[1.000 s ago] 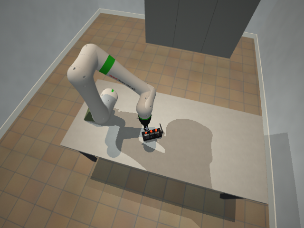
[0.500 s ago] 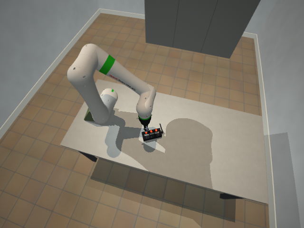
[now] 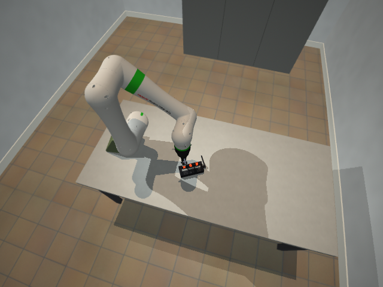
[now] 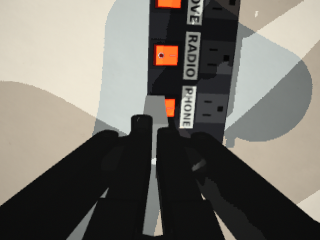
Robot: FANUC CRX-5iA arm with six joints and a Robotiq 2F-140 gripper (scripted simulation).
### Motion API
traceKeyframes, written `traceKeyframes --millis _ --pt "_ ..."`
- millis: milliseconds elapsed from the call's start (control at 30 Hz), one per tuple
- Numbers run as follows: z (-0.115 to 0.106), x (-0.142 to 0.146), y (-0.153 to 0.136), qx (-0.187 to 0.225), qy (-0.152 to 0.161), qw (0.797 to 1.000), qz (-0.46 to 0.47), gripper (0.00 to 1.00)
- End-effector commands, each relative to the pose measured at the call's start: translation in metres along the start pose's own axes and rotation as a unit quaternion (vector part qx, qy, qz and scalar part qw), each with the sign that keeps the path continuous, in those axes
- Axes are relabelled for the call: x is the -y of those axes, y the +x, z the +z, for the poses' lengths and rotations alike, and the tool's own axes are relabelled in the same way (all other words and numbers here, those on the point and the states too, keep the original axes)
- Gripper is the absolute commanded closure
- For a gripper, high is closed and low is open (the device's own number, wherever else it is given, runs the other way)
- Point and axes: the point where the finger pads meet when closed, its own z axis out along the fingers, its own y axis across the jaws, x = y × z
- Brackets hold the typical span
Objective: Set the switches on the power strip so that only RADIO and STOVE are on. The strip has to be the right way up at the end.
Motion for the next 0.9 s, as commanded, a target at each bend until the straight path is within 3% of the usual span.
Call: traceKeyframes --millis 0,867 --pt "-0.0001 -0.0001 0.0001 0.000 0.000 1.000 0.000 1.00" --pt "0.0051 -0.0001 0.0001 0.000 0.000 1.000 0.000 1.00"
